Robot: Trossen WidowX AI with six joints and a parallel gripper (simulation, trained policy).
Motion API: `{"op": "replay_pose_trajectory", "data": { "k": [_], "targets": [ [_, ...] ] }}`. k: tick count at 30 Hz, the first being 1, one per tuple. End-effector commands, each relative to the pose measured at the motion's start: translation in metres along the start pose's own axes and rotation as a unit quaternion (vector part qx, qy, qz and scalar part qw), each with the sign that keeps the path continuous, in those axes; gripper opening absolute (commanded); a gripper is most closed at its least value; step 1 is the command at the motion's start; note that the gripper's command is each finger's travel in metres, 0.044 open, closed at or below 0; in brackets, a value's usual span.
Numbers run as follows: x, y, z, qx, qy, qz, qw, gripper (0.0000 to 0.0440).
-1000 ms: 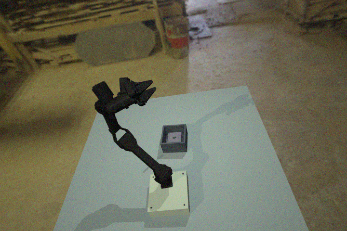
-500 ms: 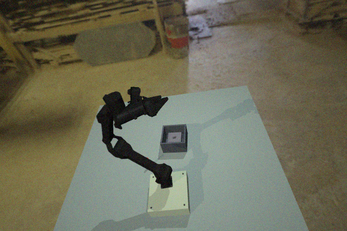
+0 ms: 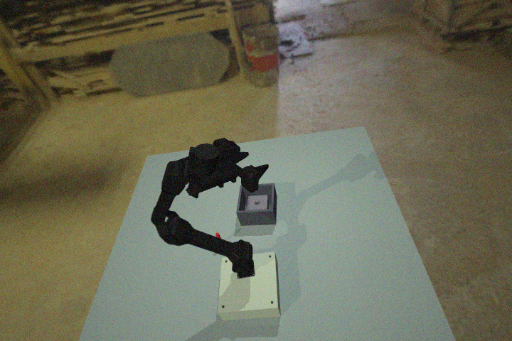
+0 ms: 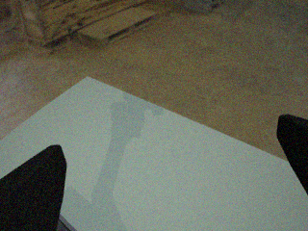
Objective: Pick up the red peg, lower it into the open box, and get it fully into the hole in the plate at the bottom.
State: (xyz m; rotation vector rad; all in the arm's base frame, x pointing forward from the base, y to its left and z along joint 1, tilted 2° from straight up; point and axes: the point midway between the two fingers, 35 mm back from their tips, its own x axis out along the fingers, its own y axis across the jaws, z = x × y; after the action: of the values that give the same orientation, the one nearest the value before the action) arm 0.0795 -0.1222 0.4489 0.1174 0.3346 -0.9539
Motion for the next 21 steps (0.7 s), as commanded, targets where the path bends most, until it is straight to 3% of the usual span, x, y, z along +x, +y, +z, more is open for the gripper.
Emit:
{"op": "replay_pose_trajectory", "data": {
  "k": [1,10,21],
  "targets": [
    [0.014,0.002,-0.016,0.040,0.040,0.028,0.998,0.0440],
    [0.044,0.019,-0.056,0.112,0.155,0.090,0.977,0.0440],
    [0.071,0.058,-0.111,0.149,0.315,0.123,0.929,0.0440]
  ]
}}
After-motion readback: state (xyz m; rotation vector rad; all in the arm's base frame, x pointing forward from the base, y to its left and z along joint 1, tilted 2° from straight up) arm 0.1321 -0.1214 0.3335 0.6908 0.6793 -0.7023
